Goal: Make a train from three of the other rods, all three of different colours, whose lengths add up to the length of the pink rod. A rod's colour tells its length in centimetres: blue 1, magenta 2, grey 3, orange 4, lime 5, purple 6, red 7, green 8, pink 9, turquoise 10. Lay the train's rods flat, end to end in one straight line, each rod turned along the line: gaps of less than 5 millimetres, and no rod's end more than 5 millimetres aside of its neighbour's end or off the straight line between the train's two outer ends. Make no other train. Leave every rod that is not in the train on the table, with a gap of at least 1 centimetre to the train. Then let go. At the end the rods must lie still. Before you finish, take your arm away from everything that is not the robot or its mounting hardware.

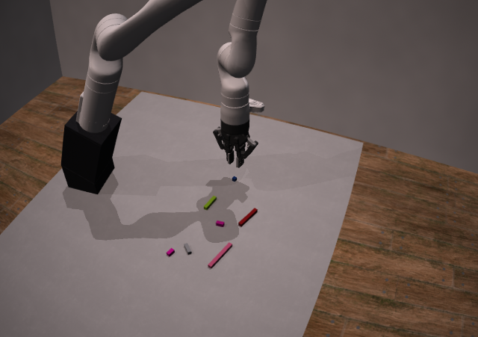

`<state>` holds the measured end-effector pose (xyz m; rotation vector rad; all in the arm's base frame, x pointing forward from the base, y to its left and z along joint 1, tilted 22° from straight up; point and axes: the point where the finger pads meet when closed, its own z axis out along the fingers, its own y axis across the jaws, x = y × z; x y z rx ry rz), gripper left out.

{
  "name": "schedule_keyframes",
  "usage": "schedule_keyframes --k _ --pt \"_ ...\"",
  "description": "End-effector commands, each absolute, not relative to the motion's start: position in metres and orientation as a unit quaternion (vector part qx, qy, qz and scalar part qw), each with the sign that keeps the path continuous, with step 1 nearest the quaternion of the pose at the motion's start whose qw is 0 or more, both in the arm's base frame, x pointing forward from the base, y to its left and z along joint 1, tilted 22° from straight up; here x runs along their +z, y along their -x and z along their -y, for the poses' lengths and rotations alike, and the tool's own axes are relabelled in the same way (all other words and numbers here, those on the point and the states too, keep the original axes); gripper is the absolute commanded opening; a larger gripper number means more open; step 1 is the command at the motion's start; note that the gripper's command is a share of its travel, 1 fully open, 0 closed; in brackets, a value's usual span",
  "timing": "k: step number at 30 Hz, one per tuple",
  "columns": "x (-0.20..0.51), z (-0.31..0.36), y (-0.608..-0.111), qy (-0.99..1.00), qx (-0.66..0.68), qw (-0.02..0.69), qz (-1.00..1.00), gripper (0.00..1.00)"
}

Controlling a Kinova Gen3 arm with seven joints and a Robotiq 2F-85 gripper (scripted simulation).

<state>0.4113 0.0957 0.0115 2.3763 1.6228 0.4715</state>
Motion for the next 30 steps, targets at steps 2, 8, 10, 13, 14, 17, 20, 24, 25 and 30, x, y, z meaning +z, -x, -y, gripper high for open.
schedule_keyframes --k 2,8,10,13,14,17,20,24,25,30 --pt "0.005 -0.094 -0.412 -0.810 0.158 0.113 -0.553 0.24" --pt "-0.003 -0.094 -0.416 -0.810 0.158 0.113 -0.553 0.24" --pt "-0.003 -0.094 -0.416 -0.810 0.158 0.113 -0.553 0.24" --pt "-0.008 -0.094 -0.418 -0.810 0.158 0.113 -0.553 0.24" --pt "-0.009 -0.094 -0.418 -0.810 0.158 0.113 -0.553 0.24" --pt "-0.014 -0.094 -0.420 -0.810 0.158 0.113 -0.553 0.24" --pt "-0.017 -0.094 -0.422 -0.810 0.158 0.113 -0.553 0.24" --pt "-0.022 -0.094 -0.424 -0.810 0.158 0.113 -0.553 0.24" --pt "-0.023 -0.094 -0.424 -0.810 0.158 0.113 -0.553 0.24" --pt "-0.025 -0.094 -0.425 -0.810 0.158 0.113 -0.553 0.24"
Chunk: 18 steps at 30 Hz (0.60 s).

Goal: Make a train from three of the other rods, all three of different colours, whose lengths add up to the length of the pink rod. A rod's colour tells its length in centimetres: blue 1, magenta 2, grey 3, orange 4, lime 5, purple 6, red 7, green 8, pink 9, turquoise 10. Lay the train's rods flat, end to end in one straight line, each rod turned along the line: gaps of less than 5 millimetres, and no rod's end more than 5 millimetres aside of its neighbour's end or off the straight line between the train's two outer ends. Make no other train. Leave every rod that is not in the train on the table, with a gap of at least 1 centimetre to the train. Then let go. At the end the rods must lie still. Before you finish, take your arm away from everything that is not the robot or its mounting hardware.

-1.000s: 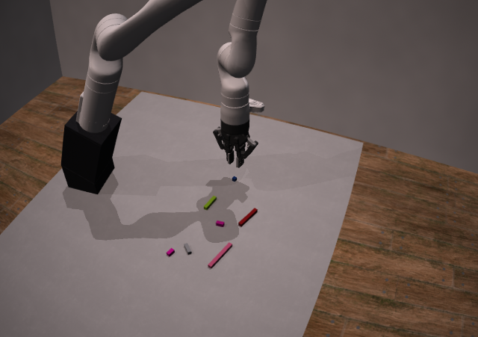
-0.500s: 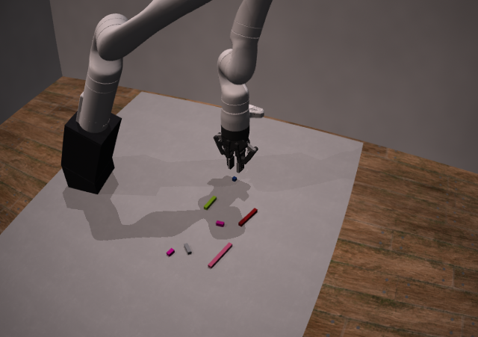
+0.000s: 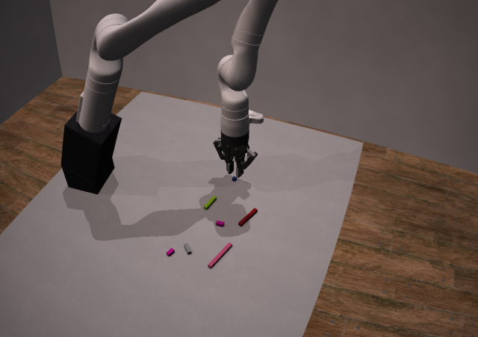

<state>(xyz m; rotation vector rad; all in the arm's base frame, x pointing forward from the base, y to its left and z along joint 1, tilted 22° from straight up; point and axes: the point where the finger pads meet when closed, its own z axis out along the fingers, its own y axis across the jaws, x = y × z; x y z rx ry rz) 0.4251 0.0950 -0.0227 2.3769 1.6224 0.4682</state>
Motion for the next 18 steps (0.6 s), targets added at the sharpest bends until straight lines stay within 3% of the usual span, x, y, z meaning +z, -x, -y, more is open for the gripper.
schedule_keyframes --k 1,18 --pt "-0.0256 -0.0940 -0.4252 -0.810 0.158 0.113 -0.553 0.24" --pt "-0.0279 -0.0940 -0.4262 -0.810 0.158 0.113 -0.553 0.24"
